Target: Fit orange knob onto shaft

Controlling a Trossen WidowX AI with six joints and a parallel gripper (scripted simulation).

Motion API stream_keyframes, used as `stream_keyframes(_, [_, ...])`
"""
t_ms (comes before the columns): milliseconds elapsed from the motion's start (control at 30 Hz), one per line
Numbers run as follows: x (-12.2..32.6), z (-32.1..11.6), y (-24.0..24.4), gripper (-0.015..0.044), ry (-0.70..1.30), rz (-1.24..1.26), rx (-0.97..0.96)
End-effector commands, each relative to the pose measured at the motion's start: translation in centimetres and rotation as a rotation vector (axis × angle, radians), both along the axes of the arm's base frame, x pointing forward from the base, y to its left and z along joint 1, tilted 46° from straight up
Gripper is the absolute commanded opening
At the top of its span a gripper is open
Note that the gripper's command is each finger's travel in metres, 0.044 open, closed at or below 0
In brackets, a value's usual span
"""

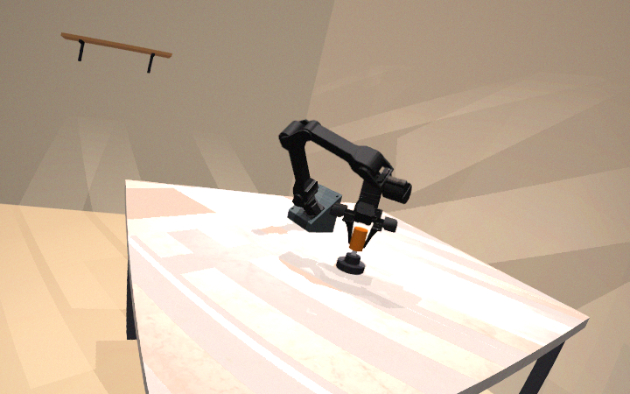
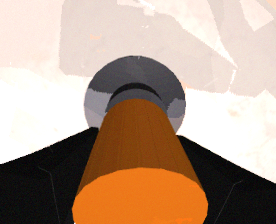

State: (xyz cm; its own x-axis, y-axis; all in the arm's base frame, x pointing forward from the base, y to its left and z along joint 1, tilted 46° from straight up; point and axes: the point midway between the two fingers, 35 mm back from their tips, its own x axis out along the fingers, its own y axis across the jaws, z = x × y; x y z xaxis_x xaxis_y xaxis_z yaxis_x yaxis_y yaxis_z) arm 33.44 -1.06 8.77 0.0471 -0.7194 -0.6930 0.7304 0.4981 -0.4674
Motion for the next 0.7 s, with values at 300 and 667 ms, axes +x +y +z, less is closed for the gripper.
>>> stream_keyframes(300, [-0.11,-0.19,-0.10,0.0000,-0.010,-0.007,0.003])
stream_keyframes(667, [-0.03,0.21,0.16,0.0000,-0.049,-0.045,0.006])
